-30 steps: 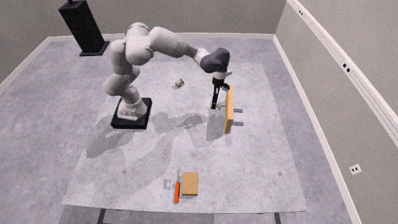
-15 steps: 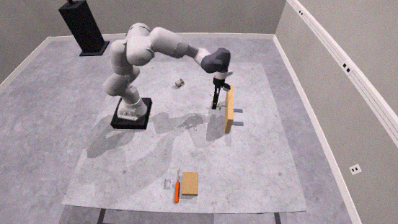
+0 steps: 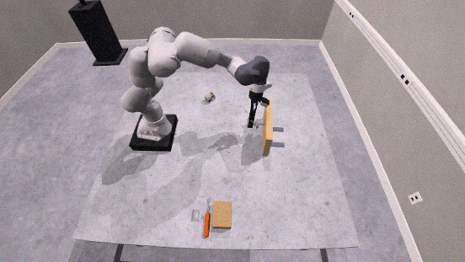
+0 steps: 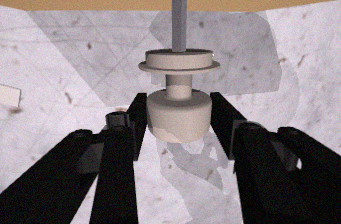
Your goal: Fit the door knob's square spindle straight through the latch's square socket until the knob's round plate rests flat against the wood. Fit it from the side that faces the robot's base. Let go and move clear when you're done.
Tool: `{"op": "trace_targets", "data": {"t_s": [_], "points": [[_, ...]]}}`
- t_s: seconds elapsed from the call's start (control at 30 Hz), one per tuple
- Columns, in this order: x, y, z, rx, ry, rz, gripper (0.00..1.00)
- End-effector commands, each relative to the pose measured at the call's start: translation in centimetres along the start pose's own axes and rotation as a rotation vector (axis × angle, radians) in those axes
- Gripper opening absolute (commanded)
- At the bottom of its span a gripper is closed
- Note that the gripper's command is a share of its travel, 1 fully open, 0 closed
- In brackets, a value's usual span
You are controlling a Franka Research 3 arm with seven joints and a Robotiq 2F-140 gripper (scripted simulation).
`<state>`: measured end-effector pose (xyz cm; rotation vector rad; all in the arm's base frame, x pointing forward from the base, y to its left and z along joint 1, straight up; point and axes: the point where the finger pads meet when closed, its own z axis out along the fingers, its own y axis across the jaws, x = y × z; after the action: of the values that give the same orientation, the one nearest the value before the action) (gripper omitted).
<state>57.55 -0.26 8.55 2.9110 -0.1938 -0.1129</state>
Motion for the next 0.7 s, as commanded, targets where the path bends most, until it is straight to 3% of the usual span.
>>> {"op": "trace_targets", "data": {"t_s": [0.0, 0.67], "points": [[0.25, 0.07, -0.16, -0.002, 0.003, 0.001, 0.42], [0.59, 0.06, -0.18, -0.002, 0.003, 0.000, 0.42]]}}
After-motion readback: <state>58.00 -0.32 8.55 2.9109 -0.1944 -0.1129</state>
